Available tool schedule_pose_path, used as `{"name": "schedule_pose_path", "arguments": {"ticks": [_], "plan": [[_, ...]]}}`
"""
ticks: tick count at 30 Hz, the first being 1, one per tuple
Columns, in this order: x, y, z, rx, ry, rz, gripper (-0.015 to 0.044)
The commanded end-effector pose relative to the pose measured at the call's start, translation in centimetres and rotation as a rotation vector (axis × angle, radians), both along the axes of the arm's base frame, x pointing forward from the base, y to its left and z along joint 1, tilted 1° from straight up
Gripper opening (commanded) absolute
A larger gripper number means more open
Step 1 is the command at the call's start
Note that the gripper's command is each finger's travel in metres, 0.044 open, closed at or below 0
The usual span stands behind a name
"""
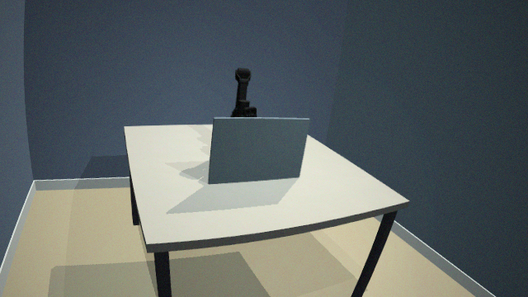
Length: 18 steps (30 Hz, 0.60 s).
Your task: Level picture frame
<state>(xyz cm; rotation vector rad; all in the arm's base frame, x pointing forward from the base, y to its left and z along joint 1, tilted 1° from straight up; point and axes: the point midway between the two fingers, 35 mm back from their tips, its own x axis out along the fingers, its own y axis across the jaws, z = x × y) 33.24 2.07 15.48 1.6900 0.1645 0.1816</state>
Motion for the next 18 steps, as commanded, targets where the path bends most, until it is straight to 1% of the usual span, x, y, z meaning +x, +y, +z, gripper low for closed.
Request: {"name": "schedule_pose_path", "arguments": {"ticks": [1, 10, 18], "plan": [[0.4, 0.1, -0.4, 0.003, -0.008, -0.006, 0.0260], [0.5, 0.1, -0.4, 0.003, -0.008, -0.006, 0.0260], [1.6, 0.3, -0.3, 0.003, -0.009, -0.006, 0.0260]]}}
